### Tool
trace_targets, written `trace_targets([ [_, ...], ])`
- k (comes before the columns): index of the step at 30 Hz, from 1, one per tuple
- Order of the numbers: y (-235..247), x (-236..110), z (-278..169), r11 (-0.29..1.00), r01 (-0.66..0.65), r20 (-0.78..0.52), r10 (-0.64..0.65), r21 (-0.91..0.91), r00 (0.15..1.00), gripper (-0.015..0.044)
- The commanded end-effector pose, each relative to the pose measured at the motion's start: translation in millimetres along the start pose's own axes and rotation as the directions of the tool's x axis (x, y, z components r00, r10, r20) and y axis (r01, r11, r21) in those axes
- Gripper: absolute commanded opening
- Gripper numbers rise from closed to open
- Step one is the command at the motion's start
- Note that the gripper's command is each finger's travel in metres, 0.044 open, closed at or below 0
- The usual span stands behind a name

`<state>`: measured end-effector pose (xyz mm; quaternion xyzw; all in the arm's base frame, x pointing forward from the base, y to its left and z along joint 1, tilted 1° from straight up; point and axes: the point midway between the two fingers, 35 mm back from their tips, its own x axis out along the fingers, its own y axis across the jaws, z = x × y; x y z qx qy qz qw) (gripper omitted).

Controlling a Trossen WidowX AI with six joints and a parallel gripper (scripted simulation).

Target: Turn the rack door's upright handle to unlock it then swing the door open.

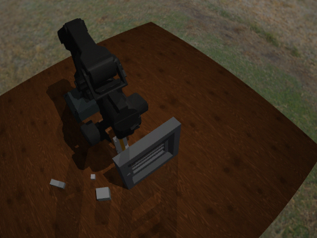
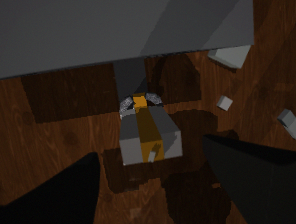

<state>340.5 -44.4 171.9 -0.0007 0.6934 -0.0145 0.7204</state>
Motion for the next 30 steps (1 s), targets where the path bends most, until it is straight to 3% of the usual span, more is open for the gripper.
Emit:
trace_targets([
  [1,-1.0,6.9,-0.1,1.0,0.005,-0.003,-0.005,-0.006,1.0,0.0294],
  [30,-1.0,53.1,-2.3,1.0,0.005,-0.003,-0.005,-0.006,1.0,0.0294],
])
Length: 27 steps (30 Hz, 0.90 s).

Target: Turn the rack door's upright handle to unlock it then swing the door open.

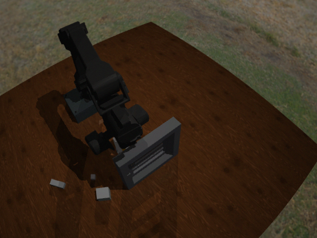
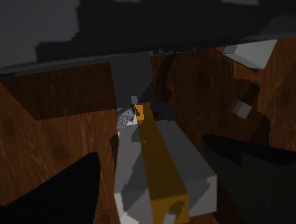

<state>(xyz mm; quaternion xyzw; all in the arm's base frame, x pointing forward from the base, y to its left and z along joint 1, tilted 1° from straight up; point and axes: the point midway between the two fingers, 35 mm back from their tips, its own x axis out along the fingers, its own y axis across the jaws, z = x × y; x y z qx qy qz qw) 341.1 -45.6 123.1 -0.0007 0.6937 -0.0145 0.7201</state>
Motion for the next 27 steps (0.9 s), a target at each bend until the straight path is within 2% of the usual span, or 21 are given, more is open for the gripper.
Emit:
trace_targets([
  [1,-0.9,4.5,-1.0,1.0,0.005,-0.002,-0.005,-0.006,1.0,0.0294],
  [8,-0.9,4.5,-1.0,1.0,0.005,-0.002,-0.005,-0.006,1.0,0.011],
  [21,-0.9,4.5,-1.0,1.0,0.005,-0.002,-0.005,-0.006,1.0,0.0023],
  [25,-0.9,4.5,-1.0,1.0,0.005,-0.002,-0.005,0.002,1.0,0.0022],
  [27,-0.9,4.5,-1.0,0.998,0.005,-0.002,-0.005,0.067,1.0,0.0022],
])
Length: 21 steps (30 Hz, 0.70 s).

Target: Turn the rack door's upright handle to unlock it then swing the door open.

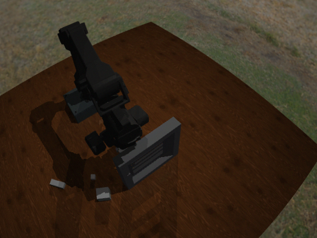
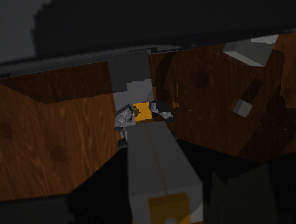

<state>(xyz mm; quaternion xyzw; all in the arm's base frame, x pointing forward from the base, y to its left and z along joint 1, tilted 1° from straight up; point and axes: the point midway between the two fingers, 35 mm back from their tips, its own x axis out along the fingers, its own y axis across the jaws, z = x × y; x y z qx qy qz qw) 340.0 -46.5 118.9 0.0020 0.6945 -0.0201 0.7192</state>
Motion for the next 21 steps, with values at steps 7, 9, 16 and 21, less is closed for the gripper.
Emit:
trace_targets([
  [7,0.0,0.3,0.1,0.921,0.0,0.001,-0.001,0.39,1.0,0.0022],
  [9,0.0,0.3,0.2,0.878,0.0,0.001,-0.001,0.478,1.0,0.0022],
  [16,0.0,0.3,0.2,0.665,0.0,0.001,0.0,0.747,1.0,0.0022],
  [21,0.0,0.3,0.2,0.462,-0.001,0.001,0.0,0.887,1.0,0.0022],
])
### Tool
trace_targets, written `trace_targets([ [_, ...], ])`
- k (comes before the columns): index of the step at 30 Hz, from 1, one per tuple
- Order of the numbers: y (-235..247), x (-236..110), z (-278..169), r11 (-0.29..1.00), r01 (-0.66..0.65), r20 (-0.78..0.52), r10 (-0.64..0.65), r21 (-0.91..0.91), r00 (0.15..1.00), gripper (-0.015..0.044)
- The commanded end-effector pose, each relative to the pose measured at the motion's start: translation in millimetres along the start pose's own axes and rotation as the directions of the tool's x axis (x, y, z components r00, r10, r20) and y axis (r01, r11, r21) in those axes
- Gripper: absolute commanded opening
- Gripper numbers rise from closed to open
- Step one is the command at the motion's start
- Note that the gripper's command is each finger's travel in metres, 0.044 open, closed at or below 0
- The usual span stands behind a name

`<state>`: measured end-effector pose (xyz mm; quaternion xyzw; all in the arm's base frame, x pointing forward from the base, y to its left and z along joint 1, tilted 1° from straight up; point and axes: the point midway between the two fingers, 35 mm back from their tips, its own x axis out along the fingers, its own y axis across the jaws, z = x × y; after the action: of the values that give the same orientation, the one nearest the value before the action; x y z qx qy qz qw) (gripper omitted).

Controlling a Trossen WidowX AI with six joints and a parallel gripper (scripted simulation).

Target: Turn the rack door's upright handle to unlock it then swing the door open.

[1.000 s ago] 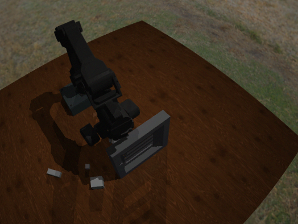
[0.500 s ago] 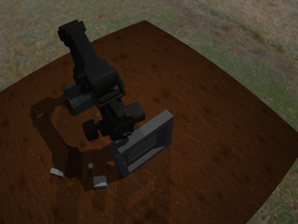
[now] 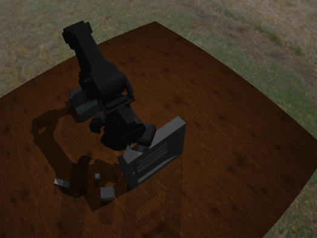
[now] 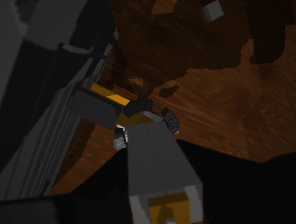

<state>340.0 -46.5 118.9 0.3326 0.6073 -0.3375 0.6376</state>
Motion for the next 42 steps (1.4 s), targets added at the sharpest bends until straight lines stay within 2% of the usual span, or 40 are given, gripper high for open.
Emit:
trace_targets([
  [1,0.2,0.3,0.1,0.983,-0.001,0.001,0.0,0.182,1.0,0.0022],
  [8,0.1,0.4,0.1,0.864,-0.001,0.001,0.0,0.504,1.0,0.0022],
  [16,0.1,0.4,0.1,0.611,0.0,0.001,0.0,0.792,1.0,0.0022],
  [35,0.1,0.4,0.1,0.585,0.0,0.001,0.0,0.811,1.0,0.0022],
  [42,0.1,0.4,0.1,0.585,0.0,0.001,0.0,0.811,1.0,0.0206],
])
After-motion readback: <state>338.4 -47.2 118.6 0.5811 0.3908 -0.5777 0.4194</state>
